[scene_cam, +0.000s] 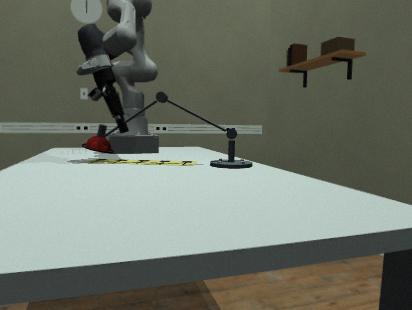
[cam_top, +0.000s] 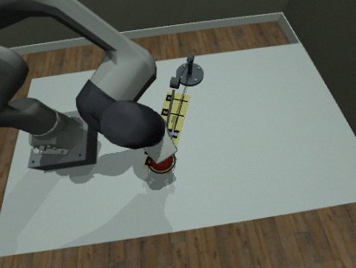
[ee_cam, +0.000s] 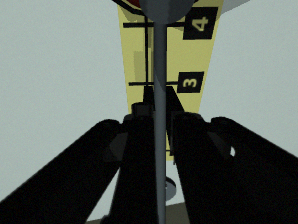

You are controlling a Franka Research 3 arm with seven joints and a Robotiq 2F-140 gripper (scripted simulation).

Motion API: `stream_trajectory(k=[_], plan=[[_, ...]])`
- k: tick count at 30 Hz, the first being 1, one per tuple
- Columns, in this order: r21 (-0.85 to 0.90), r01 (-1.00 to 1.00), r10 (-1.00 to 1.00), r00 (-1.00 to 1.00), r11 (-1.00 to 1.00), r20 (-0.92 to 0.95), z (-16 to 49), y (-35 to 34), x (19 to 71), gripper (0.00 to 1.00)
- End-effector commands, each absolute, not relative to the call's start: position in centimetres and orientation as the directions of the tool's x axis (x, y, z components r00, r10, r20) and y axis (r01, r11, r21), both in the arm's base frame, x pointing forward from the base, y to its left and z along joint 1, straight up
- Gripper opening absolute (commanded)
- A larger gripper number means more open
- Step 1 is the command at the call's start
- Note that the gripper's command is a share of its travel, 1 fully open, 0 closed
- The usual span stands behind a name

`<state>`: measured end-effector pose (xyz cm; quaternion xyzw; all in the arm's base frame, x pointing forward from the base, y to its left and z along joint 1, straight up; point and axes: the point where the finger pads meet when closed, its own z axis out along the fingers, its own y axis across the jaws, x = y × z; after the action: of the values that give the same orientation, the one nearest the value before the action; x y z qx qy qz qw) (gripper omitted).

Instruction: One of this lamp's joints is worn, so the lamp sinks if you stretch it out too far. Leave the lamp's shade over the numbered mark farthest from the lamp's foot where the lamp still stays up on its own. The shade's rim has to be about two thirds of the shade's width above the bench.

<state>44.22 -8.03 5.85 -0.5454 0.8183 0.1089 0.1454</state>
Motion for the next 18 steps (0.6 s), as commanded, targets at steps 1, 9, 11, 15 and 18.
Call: stream_trajectory(k=[1,9,11,15,18], plan=[[-0.001,-0.92,-0.862,-0.366,0.391,-0.35,5.97,-9.63,44.38,0.1],[-0.001,-0.92,-0.862,-0.366,0.391,-0.35,6.01,-10.14,44.43,0.1],[-0.001,-0.92,-0.862,-0.366,0.391,-0.35,6.02,-10.27,44.44,0.1],[-0.001,-0.92,-0.862,-0.366,0.391,-0.35,6.04,-10.52,44.47,0.1],[-0.001,-0.92,-0.862,-0.366,0.391,-0.35,6.04,-10.59,44.47,0.1]])
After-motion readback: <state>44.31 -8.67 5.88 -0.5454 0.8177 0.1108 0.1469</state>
